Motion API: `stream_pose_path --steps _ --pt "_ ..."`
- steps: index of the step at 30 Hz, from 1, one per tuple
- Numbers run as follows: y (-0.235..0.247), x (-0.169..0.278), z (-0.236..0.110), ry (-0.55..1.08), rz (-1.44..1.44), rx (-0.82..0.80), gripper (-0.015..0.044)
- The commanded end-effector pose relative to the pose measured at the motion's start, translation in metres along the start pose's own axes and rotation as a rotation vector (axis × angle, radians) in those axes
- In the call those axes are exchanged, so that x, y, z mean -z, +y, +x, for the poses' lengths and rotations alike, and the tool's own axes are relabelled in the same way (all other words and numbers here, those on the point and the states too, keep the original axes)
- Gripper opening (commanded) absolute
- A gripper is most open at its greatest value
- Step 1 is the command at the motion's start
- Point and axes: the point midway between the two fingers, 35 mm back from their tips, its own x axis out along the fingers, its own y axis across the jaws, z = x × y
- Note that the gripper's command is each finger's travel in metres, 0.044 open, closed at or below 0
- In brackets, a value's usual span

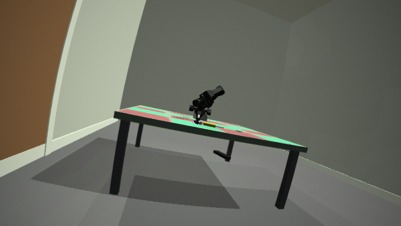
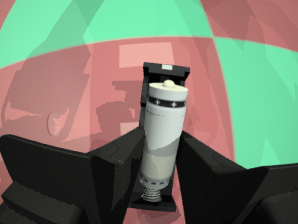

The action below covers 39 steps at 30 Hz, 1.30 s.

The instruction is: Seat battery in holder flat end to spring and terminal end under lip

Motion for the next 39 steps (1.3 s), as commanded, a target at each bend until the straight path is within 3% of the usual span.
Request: stream_pose_path --steps 1,39 --pt "0.0004 0.0039 -0.0013 0.006 -0.004 -0.003 0.0069" --pt "0.0041 0.0083 0.0025 0.129 0.003 -0.017 0.0069"
